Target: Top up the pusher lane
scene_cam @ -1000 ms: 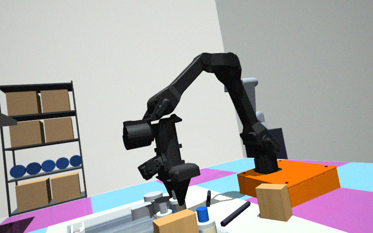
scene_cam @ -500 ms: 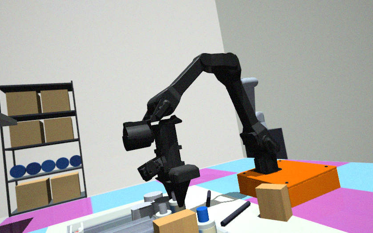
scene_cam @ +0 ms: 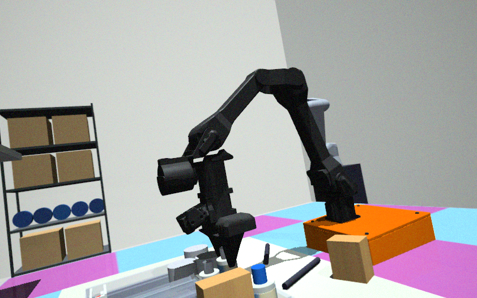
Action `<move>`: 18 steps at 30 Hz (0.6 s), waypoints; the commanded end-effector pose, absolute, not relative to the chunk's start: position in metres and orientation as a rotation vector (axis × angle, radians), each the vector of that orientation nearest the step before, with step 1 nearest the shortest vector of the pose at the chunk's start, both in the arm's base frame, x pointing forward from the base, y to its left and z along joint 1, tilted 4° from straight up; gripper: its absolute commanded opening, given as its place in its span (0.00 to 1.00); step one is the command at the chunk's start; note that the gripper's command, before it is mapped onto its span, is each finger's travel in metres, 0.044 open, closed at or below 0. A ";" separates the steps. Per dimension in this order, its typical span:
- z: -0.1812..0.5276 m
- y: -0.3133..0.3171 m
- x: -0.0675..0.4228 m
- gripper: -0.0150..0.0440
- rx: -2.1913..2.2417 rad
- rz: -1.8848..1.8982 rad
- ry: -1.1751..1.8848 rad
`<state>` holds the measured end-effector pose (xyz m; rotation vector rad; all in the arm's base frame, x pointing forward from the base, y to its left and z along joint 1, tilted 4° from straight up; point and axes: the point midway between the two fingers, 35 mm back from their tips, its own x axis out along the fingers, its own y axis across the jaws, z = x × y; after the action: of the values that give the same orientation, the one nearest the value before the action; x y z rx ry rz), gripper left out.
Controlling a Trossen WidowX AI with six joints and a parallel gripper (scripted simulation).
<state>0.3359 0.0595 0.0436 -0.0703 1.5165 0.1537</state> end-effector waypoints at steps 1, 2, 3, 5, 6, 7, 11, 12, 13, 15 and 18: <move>0.043 0.061 0.340 0.25 -0.062 0.156 1.499; 0.043 0.061 0.340 0.25 -0.062 0.156 1.499; 0.042 0.061 0.340 0.25 -0.062 0.156 1.499; 0.042 0.061 0.340 0.25 -0.062 0.156 1.499; 0.042 0.061 0.340 0.25 -0.062 0.156 1.499; 0.041 0.061 0.340 0.25 -0.062 0.156 1.499; 0.040 0.061 0.340 0.25 -0.062 0.156 1.499; 0.040 0.061 0.340 0.25 -0.062 0.156 1.499; 0.040 0.061 0.340 0.25 -0.062 0.156 1.499; 0.039 0.061 0.340 0.25 -0.062 0.156 1.499; 0.038 0.061 0.340 0.25 -0.062 0.156 1.499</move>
<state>0.3357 0.0595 0.0384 -0.0700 1.5158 0.1536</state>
